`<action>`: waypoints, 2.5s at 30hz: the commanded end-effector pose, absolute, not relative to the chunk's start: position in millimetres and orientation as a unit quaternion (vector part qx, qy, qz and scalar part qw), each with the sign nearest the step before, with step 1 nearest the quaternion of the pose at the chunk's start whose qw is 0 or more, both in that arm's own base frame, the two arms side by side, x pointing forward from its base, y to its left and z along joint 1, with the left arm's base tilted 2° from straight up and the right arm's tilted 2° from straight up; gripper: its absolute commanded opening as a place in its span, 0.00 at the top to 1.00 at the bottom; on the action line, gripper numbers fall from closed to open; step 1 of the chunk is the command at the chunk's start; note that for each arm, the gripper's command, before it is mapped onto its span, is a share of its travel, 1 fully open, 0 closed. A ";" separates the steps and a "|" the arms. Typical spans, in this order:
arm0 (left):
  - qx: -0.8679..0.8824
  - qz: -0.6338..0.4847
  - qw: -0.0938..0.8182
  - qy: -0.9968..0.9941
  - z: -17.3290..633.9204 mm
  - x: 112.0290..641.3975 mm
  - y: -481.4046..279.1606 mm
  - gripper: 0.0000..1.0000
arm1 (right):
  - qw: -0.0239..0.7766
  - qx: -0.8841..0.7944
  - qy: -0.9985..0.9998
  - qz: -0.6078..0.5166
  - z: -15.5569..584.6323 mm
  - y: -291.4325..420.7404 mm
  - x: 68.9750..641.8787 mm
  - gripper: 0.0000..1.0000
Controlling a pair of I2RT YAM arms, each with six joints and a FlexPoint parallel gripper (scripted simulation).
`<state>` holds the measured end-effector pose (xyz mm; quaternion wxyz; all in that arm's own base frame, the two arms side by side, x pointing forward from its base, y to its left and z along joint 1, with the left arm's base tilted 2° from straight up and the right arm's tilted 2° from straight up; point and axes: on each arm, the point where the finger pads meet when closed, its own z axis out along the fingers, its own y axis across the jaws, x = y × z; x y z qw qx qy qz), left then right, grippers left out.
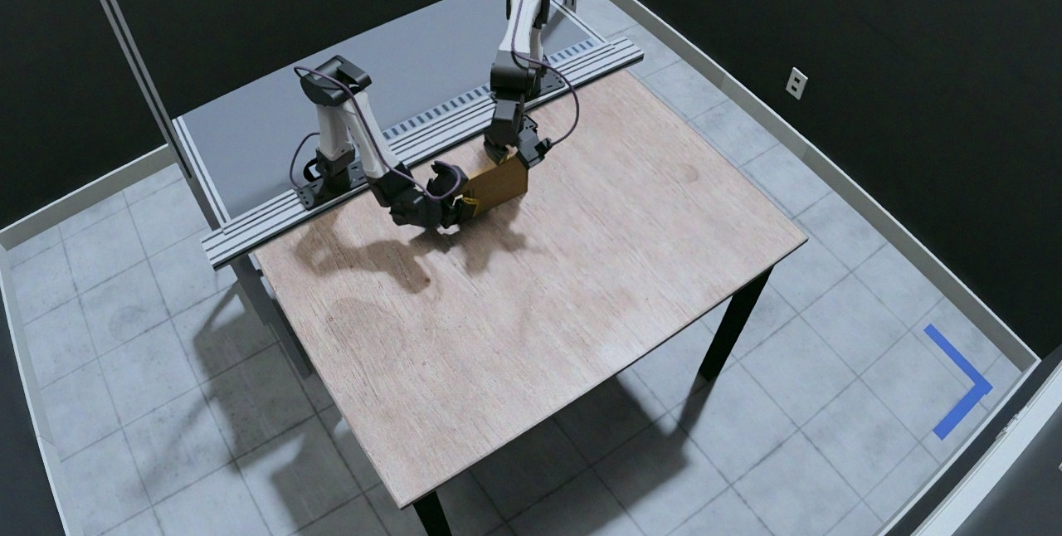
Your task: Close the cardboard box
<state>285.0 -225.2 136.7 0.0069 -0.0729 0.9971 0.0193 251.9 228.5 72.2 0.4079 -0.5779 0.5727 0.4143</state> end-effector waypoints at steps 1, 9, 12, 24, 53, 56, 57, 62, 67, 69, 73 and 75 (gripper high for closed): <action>-0.057 0.007 0.011 0.998 134.9 288.2 -239.8 0.45 | 0.417 -0.584 0.563 0.410 76.3 230.4 253.7 0.55; -0.054 0.006 0.012 0.998 135.5 289.1 -240.6 0.45 | 0.417 -0.584 0.563 0.410 76.3 230.4 253.7 0.55; -0.053 0.007 0.011 0.999 134.8 288.6 -240.3 0.45 | 0.417 -0.584 0.563 0.410 76.3 230.4 253.7 0.55; -0.047 0.008 0.011 0.999 134.7 289.0 -240.7 0.45 | 0.417 -0.584 0.563 0.410 76.3 230.4 253.7 0.55; -0.037 0.007 0.011 0.999 135.6 290.1 -241.8 0.45 | 0.417 -0.584 0.563 0.410 76.3 230.4 253.7 0.55; -0.036 0.008 0.010 0.999 134.5 289.9 -241.5 0.45 | 0.417 -0.584 0.563 0.410 76.3 230.4 253.7 0.55; -0.036 0.008 0.010 0.999 134.6 290.0 -241.6 0.45 | 0.417 -0.584 0.563 0.410 76.3 230.4 253.7 0.55; -0.037 0.008 0.010 0.999 134.4 290.0 -241.6 0.45 | 0.417 -0.584 0.563 0.410 76.3 230.4 253.7 0.55; -0.037 0.008 0.010 0.999 134.3 290.0 -241.5 0.45 | 0.417 -0.584 0.563 0.410 76.3 230.4 253.7 0.55; -0.037 0.008 0.010 0.999 134.3 290.0 -241.5 0.45 | 0.417 -0.584 0.563 0.410 76.3 230.4 253.7 0.55; -0.037 0.008 0.010 0.999 134.3 290.0 -241.5 0.45 | 0.417 -0.584 0.563 0.410 76.3 230.4 253.7 0.55; -0.034 0.007 0.011 0.999 135.4 290.5 -242.1 0.45 | 0.417 -0.584 0.563 0.410 76.3 230.4 253.7 0.55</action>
